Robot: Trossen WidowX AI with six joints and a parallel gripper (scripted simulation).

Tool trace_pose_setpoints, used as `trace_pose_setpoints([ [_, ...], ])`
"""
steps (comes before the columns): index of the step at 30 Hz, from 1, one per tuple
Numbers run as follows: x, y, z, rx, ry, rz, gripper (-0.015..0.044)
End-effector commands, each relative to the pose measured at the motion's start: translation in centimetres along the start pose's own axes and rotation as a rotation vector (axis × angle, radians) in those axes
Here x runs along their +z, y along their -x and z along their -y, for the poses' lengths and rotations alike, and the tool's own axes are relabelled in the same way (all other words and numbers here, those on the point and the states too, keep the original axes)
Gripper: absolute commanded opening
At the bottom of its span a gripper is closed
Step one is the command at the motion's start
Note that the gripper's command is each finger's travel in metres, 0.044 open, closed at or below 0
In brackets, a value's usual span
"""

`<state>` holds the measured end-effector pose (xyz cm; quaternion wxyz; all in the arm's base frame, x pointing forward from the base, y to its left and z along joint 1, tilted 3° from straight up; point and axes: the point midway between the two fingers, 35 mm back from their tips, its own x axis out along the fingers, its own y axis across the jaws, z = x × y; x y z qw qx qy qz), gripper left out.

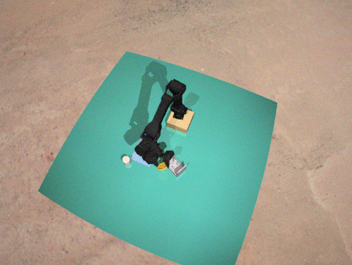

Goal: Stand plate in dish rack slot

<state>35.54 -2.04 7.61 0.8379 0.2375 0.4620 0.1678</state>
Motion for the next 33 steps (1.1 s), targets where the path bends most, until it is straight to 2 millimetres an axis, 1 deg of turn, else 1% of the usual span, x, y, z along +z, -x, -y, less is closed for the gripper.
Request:
trace_pose_setpoints([
  [1, -0.1, -0.6, 0.4, 0.08, 0.082, 0.059, 0.0],
  [9, -0.6, -1.0, 0.9, 0.203, 0.243, 0.177, 0.0],
  [18, -1.9, -0.6, 1.3, 0.305, 0.446, 0.32, 0.0],
  [22, -2.7, -0.2, 1.4, 0.34, 0.543, 0.385, 0.0],
  [33, -5.8, 1.5, 0.1, 0.467, 0.798, 0.562, 0.0],
])
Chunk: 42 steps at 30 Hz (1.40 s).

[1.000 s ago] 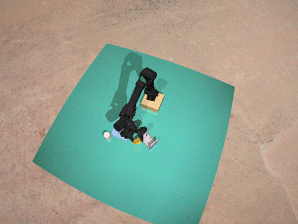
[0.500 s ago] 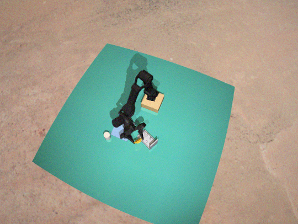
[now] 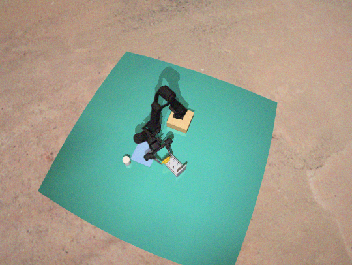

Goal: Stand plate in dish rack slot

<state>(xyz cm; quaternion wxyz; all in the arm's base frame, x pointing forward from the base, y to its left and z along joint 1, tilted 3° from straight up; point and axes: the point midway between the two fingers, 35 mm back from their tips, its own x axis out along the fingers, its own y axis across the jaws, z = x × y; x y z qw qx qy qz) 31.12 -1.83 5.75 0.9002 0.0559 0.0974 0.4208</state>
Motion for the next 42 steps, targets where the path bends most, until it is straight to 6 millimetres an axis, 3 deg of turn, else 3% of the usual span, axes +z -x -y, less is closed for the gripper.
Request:
trace_pose_setpoints([
  [1, -0.2, 0.7, -1.6, 0.054, 0.103, 0.067, 0.0],
  [8, -0.2, 1.4, -3.1, 0.094, 0.194, 0.121, 0.0],
  [18, -0.3, 1.3, -3.0, 0.092, 0.192, 0.119, 0.0],
  [42, -2.7, 0.0, -2.4, 0.089, 0.174, 0.103, 0.0],
])
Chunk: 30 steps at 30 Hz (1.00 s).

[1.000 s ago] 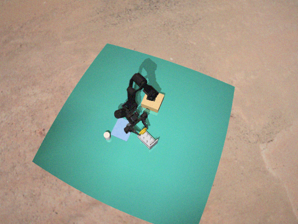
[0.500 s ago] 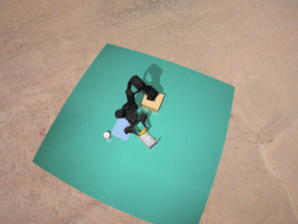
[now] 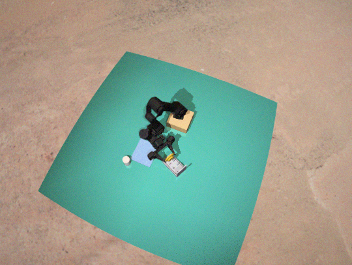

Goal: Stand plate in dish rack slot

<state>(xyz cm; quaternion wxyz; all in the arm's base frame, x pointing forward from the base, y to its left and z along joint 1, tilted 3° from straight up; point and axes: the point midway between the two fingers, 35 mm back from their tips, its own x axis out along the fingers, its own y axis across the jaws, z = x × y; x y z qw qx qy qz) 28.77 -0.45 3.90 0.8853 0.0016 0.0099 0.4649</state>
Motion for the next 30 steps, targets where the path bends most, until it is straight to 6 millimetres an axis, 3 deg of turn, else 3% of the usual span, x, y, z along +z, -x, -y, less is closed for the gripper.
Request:
trace_pose_setpoints([
  [1, -0.5, -0.2, -0.2, -0.002, -0.003, -0.001, 0.0],
  [5, -0.7, -0.2, -0.2, -0.002, -0.001, 0.0, 0.0],
  [10, -2.7, -0.3, -0.1, 0.0, 0.016, -0.003, 0.0],
  [25, -2.3, -0.3, -0.3, 0.003, 0.002, -0.002, 0.0],
  [30, -2.3, -0.3, -0.2, 0.003, 0.006, -0.002, 0.0131],
])
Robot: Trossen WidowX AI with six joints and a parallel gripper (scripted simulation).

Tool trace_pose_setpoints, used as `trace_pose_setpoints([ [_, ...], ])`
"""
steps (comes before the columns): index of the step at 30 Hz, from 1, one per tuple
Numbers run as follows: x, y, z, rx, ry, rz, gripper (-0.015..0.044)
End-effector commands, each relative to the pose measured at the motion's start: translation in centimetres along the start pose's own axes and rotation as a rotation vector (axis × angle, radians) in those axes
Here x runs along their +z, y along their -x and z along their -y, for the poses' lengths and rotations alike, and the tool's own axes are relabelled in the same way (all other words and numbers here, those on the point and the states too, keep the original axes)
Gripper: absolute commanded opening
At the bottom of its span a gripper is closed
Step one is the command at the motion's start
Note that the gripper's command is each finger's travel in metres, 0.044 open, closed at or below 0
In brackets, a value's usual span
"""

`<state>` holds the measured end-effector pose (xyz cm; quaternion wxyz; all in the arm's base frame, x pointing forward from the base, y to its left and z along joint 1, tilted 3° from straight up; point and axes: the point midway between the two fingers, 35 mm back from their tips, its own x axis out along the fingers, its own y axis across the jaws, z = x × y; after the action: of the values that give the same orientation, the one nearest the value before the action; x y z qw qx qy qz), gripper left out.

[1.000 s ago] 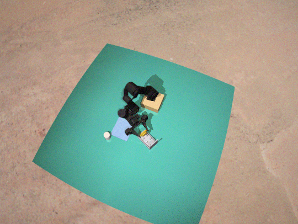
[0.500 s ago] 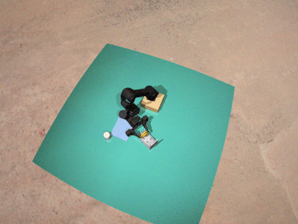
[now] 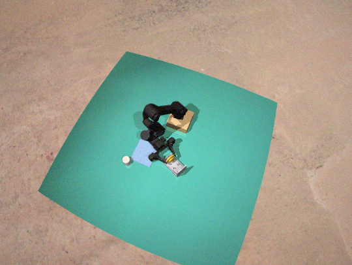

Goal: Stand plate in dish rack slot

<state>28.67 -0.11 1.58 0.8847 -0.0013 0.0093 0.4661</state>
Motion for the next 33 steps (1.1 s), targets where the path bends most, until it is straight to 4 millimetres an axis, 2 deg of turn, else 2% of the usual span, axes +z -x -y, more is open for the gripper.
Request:
trace_pose_setpoints([
  [1, 0.0, 0.0, 0.0, 0.0, 0.0, 0.0, 0.0157],
  [10, 0.0, 0.0, 0.0, 0.0, 0.0, 0.0, 0.0394],
  [20, 0.2, 0.0, 0.0, 0.0, 0.0, 0.0, 0.04],
  [22, 1.5, 0.1, 0.3, -0.001, 0.002, 0.003, 0.04],
  [31, 10.4, 0.6, 0.3, -0.003, 0.015, 0.02, 0.04],
  [33, 11.6, 0.7, 0.3, -0.003, 0.017, 0.021, 0.04],
])
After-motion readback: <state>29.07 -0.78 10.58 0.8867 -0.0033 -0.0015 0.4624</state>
